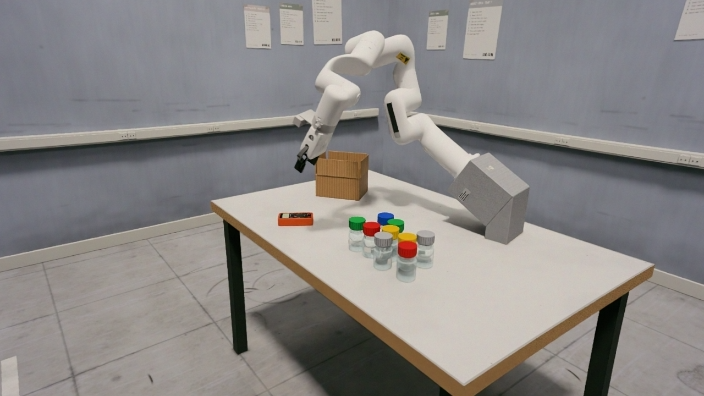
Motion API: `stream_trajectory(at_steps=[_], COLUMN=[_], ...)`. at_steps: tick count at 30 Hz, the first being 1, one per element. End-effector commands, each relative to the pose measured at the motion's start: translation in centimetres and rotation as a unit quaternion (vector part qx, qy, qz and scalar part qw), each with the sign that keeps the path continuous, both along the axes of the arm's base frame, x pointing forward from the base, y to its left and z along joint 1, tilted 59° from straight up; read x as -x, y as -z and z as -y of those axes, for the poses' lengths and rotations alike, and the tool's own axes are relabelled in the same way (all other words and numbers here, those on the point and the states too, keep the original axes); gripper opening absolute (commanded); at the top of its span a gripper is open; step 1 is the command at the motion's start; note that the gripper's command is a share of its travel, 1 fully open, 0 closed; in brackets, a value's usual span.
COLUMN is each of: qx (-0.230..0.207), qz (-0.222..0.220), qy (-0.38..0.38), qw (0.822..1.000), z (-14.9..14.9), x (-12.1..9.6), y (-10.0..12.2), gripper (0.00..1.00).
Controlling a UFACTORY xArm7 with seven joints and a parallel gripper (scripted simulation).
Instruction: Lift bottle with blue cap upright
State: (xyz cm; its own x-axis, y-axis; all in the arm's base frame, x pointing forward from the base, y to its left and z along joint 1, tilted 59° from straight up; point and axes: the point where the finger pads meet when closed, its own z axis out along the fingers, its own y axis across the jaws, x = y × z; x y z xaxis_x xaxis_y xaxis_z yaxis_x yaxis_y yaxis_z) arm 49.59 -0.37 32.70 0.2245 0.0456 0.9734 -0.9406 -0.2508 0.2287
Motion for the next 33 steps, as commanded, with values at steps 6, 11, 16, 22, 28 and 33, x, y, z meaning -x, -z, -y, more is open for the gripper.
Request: stream_trajectory(at_steps=[6,11,16,22,28,33], qx=[-0.044,-0.065,-0.085,-0.111,-0.129,-0.144], qz=[-0.044,-0.069,-0.095,-0.133,-0.160,-0.188], qy=[-0.018,-0.026,-0.033,-0.043,-0.049,-0.055], qw=[0.998,0.995,0.991,0.984,0.977,0.970], z=[-4.3,-6.4,-8.5,-11.3,-13.3,-15.1], x=[1.3,2.4,3.7,5.9,7.7,9.7], y=[5.5,8.2,10.9,14.4,16.9,19.3], gripper=[0.79,0.79,0.79,0.79,0.79,0.79])
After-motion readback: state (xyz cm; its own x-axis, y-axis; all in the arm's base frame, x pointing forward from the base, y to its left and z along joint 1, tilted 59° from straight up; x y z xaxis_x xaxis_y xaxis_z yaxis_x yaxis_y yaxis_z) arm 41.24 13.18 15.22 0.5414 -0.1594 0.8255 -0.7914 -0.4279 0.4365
